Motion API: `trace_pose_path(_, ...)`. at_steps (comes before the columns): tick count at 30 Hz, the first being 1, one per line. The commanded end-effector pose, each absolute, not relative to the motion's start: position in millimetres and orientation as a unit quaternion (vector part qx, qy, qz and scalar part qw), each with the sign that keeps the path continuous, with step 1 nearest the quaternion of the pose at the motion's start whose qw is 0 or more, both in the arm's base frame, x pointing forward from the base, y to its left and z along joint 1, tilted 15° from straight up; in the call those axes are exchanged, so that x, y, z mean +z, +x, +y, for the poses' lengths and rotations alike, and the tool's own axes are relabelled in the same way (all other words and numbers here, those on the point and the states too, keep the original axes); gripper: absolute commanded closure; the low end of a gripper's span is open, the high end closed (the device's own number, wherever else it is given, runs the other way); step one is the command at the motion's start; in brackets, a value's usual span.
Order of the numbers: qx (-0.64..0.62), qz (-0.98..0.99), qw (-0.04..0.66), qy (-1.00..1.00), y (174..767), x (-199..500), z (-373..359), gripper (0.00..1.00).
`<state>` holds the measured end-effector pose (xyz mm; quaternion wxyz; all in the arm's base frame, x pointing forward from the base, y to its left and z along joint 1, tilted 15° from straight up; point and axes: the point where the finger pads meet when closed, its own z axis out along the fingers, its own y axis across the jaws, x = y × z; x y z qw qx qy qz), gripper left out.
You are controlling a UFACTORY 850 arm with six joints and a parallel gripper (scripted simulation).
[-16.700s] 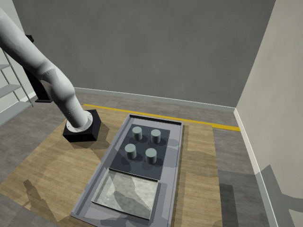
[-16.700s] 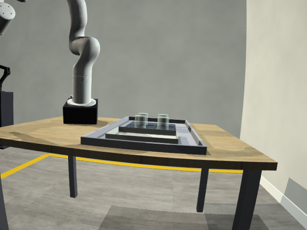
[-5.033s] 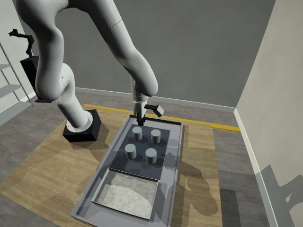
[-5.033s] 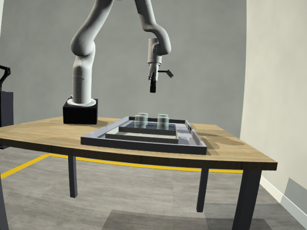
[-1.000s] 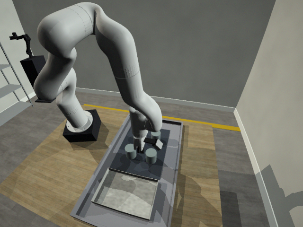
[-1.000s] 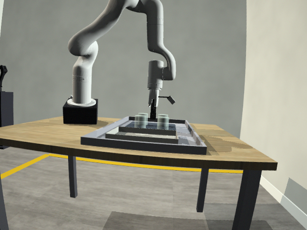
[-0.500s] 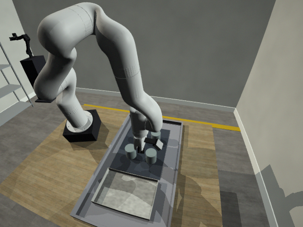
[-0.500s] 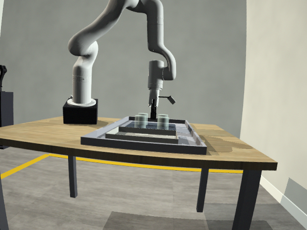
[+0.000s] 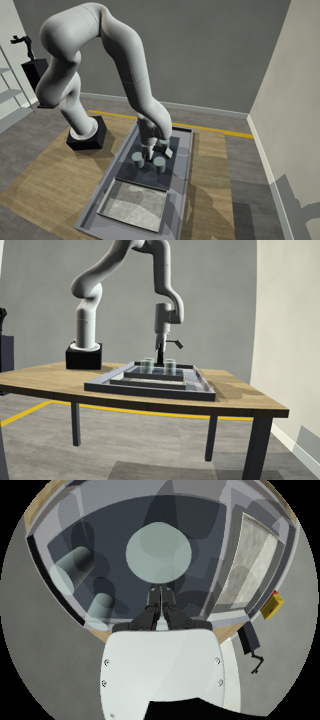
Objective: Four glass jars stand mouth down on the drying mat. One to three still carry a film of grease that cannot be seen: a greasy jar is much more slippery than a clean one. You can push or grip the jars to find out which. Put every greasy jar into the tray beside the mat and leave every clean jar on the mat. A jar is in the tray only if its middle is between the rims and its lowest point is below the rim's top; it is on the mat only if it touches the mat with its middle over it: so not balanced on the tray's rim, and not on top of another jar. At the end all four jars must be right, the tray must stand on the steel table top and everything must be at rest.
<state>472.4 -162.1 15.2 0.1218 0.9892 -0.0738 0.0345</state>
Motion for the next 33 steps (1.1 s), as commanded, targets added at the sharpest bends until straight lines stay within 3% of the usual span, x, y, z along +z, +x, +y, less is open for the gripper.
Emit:
trace_pose_path(1,0.035,-0.074,0.122,0.989,473.9,15.8,-162.3,1.00)
trace_pose_path(33,0.035,-0.074,0.122,0.989,477.6,16.2,-162.8,1.00)
